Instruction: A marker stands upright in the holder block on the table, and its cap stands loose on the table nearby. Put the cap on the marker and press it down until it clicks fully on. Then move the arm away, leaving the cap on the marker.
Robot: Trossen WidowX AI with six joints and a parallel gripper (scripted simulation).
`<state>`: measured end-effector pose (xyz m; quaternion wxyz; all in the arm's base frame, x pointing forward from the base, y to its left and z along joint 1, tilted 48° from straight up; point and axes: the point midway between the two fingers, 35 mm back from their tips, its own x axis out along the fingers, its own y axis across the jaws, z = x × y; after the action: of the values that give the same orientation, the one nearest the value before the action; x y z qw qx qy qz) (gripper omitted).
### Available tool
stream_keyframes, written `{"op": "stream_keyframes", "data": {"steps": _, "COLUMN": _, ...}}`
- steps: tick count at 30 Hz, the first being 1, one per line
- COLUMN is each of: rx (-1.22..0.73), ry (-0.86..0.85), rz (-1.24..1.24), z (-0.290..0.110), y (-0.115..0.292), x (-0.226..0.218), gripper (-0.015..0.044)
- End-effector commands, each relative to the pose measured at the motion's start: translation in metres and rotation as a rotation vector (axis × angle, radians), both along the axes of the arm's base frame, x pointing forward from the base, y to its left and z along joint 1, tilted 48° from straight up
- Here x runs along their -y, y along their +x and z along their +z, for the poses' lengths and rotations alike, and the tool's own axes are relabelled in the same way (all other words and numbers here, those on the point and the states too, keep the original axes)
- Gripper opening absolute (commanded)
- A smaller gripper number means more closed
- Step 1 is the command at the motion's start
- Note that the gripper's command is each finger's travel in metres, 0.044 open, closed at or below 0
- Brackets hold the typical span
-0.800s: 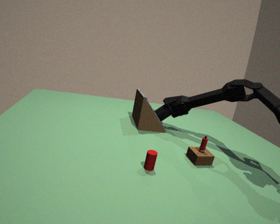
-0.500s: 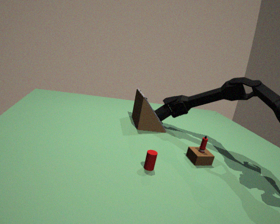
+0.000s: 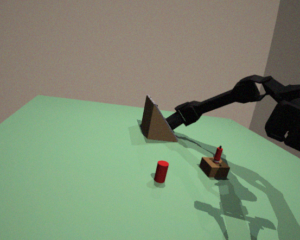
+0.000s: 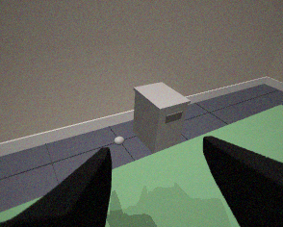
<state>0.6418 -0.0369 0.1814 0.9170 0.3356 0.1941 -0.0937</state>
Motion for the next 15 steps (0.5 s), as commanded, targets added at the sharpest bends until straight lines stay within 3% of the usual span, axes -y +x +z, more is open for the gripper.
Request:
{"op": "stream_keyframes", "data": {"steps": 1, "rx": -0.250, "ry": -0.183, "rz": 0.167, "z": -0.062, "y": -0.026, "x": 0.031, "gripper": 0.0250}}
{"op": "stream_keyframes", "data": {"steps": 8, "rx": -0.579, "ry": -0.331, "rz": 0.574, "z": -0.143, "y": -0.098, "x": 0.065, "gripper": 0.0250}}
{"op": "stream_keyframes", "data": {"steps": 15, "rx": -0.685, "ry": -0.267, "rz": 1.057, "z": -0.185, "y": -0.186, "x": 0.081, "gripper": 0.0250}}
